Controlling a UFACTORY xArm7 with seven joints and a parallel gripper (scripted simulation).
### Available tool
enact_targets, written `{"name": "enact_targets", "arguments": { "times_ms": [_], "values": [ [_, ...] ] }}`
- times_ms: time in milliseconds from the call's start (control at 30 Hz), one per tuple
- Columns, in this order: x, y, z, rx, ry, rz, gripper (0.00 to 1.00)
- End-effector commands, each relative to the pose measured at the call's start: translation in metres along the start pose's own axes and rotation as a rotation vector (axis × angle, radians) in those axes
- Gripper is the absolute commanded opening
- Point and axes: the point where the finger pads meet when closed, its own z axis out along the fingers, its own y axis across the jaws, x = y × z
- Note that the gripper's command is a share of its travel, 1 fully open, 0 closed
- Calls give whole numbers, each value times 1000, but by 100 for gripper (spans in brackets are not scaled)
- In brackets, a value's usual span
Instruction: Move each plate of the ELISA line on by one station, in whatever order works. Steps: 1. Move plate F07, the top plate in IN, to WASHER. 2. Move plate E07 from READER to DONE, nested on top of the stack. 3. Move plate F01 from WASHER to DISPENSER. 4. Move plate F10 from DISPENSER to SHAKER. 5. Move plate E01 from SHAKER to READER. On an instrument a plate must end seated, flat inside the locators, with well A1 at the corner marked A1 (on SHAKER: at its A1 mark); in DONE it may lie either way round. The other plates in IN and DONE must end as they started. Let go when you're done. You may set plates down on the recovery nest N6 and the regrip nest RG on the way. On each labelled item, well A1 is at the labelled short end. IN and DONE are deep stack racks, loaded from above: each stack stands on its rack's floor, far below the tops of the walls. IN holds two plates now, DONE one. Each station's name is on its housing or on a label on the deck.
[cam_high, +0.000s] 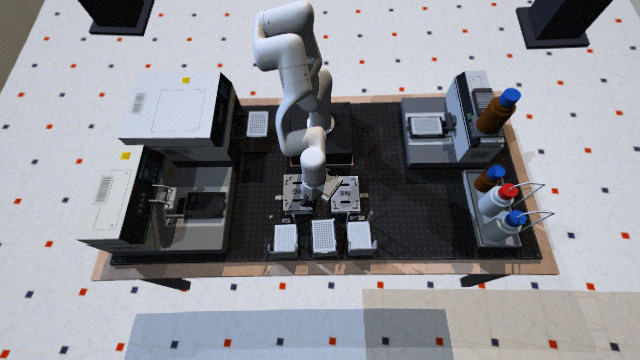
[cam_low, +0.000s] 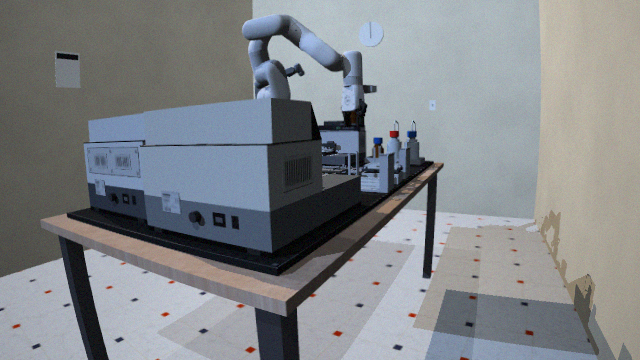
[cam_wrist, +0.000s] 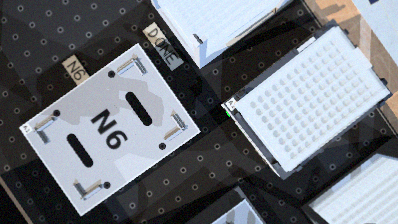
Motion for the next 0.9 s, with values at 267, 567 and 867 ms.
{"name": "enact_targets", "arguments": {
  "times_ms": [267,567,867],
  "values": [
    [-8,38,0,1,0,170,100],
    [-14,64,0,1,0,416,100],
    [-19,86,0,1,0,416,100]
  ]
}}
